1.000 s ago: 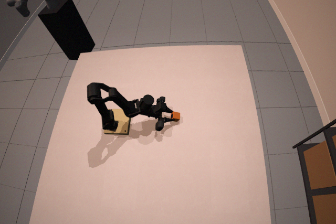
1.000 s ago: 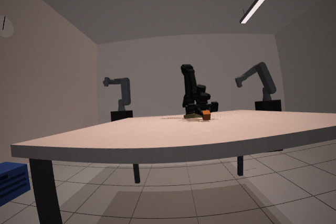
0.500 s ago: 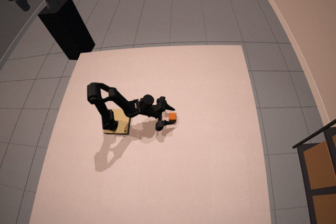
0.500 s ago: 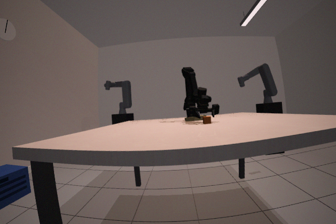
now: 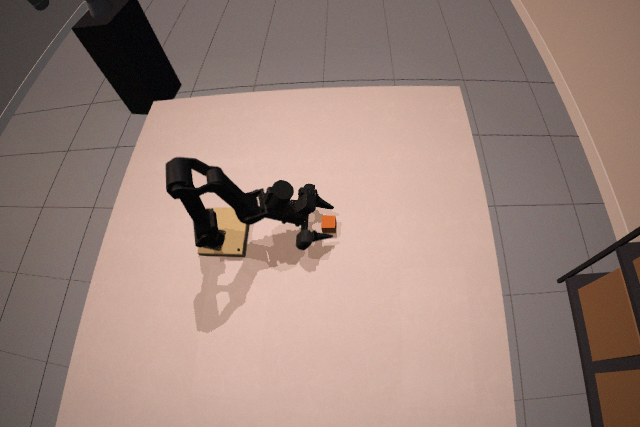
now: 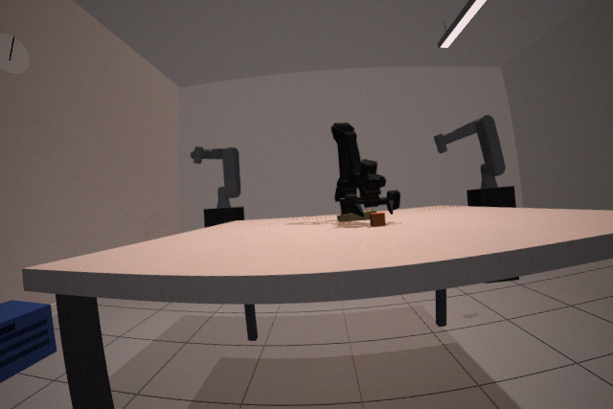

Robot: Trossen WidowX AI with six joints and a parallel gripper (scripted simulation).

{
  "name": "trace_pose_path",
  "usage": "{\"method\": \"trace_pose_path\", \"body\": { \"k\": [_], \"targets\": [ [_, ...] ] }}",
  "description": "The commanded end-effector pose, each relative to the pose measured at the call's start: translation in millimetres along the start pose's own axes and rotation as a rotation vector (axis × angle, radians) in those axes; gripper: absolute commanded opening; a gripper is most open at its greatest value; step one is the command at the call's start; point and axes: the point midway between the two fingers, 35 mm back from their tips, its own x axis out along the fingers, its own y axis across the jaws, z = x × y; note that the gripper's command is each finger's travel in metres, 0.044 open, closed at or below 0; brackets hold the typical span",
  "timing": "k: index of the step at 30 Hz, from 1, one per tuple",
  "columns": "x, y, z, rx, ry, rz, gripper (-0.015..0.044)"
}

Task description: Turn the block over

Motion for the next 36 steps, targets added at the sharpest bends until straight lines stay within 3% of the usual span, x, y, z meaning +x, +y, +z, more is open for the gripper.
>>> {"method": "trace_pose_path", "body": {
  "k": [1,18,25,32,36],
  "targets": [
    [0,-1,0,-0.003,-0.001,-0.004,0.0440],
    [0,0,0,-0.003,0.005,-0.004,0.0440],
    [3,6,20,-0.007,0.245,0.003,0.0440],
    [-39,1,47,-0.001,0.492,-0.003,0.0440],
    [-51,-1,52,0.001,0.537,-0.006,0.0440]
  ]
}}
